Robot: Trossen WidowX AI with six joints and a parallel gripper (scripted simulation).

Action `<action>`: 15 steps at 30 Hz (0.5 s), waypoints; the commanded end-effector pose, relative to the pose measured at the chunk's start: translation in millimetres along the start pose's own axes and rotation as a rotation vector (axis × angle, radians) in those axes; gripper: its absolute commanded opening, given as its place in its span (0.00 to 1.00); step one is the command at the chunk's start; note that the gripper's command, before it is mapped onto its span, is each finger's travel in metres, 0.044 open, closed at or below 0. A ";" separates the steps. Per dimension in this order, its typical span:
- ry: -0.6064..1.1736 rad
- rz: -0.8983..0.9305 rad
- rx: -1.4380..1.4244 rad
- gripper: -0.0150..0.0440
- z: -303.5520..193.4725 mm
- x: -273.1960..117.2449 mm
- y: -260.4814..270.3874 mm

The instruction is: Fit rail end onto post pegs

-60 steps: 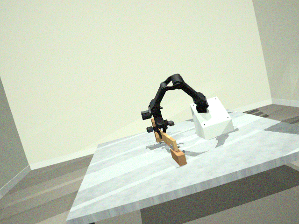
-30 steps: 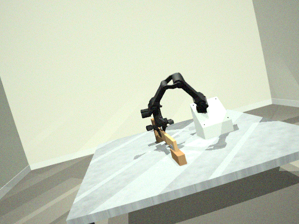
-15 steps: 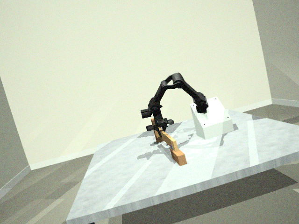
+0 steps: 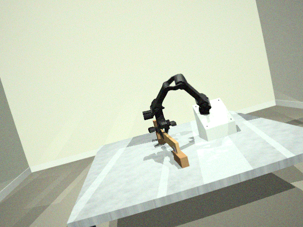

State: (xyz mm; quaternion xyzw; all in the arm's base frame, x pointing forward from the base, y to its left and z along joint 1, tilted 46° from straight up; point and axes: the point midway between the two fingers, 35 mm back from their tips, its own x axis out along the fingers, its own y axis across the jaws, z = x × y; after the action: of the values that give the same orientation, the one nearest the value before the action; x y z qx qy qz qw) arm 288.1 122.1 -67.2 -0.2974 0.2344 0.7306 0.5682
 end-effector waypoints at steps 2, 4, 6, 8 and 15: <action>0.002 -0.005 -0.003 0.25 -2.5 -0.4 -0.7; 0.002 -0.005 -0.003 0.25 -3.1 -0.4 -0.7; 0.002 -0.005 -0.003 0.25 -3.6 -0.5 -0.7; 0.002 -0.005 -0.003 0.25 -4.2 -0.7 -0.8; 0.002 -0.005 -0.003 0.25 -6.1 -1.6 -1.1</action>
State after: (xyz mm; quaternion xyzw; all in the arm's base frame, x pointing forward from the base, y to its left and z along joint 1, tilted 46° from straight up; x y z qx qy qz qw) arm 289.3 119.7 -70.2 -0.2988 0.2331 0.7303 0.5683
